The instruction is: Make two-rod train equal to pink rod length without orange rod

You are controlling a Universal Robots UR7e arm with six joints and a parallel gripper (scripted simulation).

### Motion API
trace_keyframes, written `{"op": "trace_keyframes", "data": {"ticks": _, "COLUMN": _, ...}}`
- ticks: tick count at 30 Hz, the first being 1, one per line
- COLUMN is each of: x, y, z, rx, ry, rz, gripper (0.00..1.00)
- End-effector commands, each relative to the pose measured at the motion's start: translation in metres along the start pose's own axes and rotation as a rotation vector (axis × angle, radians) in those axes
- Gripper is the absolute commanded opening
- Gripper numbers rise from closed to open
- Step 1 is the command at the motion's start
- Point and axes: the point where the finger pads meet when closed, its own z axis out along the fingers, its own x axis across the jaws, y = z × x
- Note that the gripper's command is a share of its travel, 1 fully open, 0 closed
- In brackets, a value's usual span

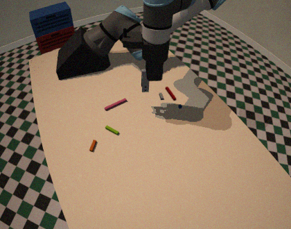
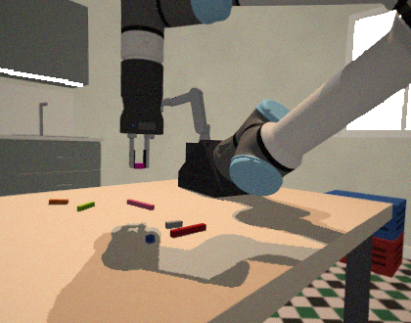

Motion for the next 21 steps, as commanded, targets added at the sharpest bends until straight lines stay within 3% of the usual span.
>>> {"op": "trace_keyframes", "data": {"ticks": 1, "x": -0.001, "y": 0.001, "z": -0.001, "rx": 0.001, "ry": -0.003, "rz": 0.006, "gripper": 0.40}}
{"op": "trace_keyframes", "data": {"ticks": 14, "x": -0.001, "y": 0.001, "z": 0.000, "rx": 0.001, "ry": -0.002, "rz": 0.005, "gripper": 0.40}}
{"op": "trace_keyframes", "data": {"ticks": 21, "x": 0.001, "y": 0.000, "z": 0.015, "rx": -0.002, "ry": 0.002, "rz": 0.009, "gripper": 0.40}}
